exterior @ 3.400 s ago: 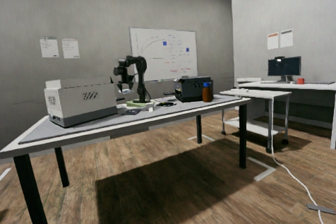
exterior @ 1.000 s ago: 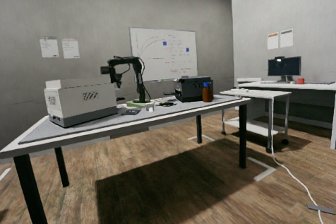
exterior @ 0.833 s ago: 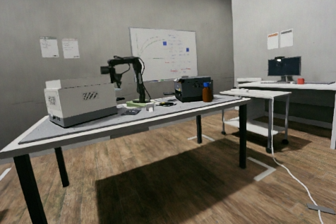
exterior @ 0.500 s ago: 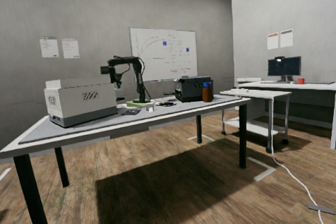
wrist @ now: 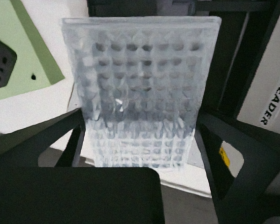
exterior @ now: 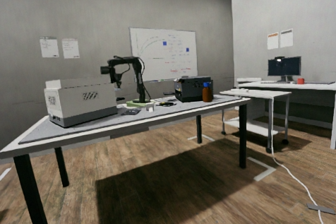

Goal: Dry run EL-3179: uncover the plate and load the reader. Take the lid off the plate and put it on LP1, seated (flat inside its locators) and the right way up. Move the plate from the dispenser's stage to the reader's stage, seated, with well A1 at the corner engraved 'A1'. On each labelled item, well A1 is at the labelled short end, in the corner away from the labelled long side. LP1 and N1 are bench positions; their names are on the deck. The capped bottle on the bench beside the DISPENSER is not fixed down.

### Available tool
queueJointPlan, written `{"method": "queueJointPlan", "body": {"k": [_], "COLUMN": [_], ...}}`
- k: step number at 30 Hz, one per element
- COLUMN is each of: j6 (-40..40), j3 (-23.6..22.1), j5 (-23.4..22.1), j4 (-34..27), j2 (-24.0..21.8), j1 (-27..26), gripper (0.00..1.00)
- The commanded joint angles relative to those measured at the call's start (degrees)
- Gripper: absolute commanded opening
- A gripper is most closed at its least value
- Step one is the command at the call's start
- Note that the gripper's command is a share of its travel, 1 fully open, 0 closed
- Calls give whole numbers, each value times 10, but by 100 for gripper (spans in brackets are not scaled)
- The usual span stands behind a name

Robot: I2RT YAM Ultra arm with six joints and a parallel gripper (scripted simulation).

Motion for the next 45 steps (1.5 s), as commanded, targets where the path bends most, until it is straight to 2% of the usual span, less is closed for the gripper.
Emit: {"method": "queueJointPlan", "body": {"k": [1,3,5,12,45], "j6": [6,6,8,12,25], "j3": [23,18,-13,-41,-130], "j5": [-8,-8,-8,-9,-10], "j4": [-9,11,17,40,124], "j2": [0,-7,-14,-19,-26], "j1": [1,4,7,8,20], "gripper": [86,86,86,86,86]}}
